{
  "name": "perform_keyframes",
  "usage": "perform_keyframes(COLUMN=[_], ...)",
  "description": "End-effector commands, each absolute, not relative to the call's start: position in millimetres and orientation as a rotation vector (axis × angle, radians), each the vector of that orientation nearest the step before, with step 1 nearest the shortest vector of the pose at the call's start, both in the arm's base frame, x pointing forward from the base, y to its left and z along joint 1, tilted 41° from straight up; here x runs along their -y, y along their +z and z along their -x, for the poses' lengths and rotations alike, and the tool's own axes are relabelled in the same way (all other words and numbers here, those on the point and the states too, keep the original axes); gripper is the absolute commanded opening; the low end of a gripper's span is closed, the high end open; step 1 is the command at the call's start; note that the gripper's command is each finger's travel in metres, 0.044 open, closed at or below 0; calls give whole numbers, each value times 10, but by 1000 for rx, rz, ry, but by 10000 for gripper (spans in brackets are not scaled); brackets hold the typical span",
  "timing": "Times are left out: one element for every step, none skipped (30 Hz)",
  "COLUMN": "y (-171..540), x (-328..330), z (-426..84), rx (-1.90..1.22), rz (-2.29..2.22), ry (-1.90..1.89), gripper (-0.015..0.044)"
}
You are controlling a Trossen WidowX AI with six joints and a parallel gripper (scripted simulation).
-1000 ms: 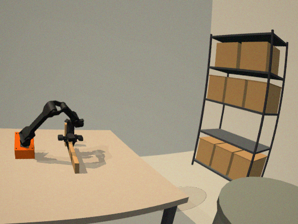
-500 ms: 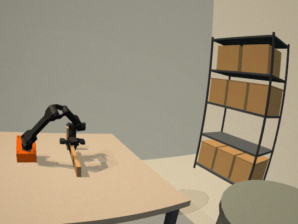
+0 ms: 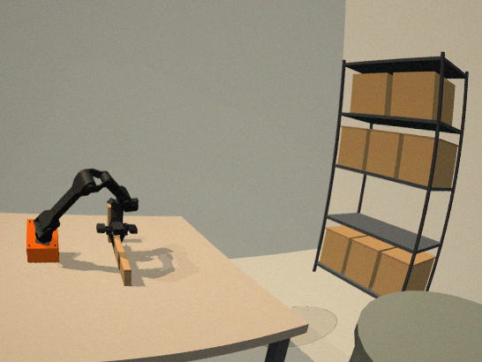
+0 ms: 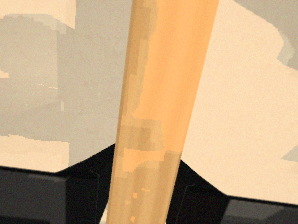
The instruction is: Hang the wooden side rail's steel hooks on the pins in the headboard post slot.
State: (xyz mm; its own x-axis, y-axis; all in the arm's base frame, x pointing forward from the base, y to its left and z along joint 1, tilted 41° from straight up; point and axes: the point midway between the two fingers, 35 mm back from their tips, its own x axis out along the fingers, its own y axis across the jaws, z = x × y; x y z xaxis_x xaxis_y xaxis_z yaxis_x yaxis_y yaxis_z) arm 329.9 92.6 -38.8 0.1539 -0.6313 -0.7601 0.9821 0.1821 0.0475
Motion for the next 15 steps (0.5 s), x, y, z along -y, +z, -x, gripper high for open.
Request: perform_keyframes(y=[-381,-381,-381,-380,-380,-380,-380,-380,-380,-380,-380,-380,-380,-381,-383], x=[-983,-984,-985,-986,-988,-989,-990,-992,-993,-995,-996,-997,-998,-999,-999], z=[-3304,-3304,-3305,-3305,-3306,-3306,-3307,-3306,-3305,-3303,-3302,-3301,-3299,-3298,-3297], rx=[-687,-687,-687,-687,-687,-687,-687,-687,-687,-687,-687,-687,-687,-687,-687], rz=[-639,-639,-639,-639,-639,-639,-639,-639,-639,-639,-639,-639,-639,-639,-639], ry=[-1261,-1261,-1261,-1261,-1261,-1261,-1261,-1261,-1261,-1261,-1261,-1261,-1261,-1261,-1261], gripper=[0,0,0,0,0,0,0,0,0,0,0,0,0,0,0])
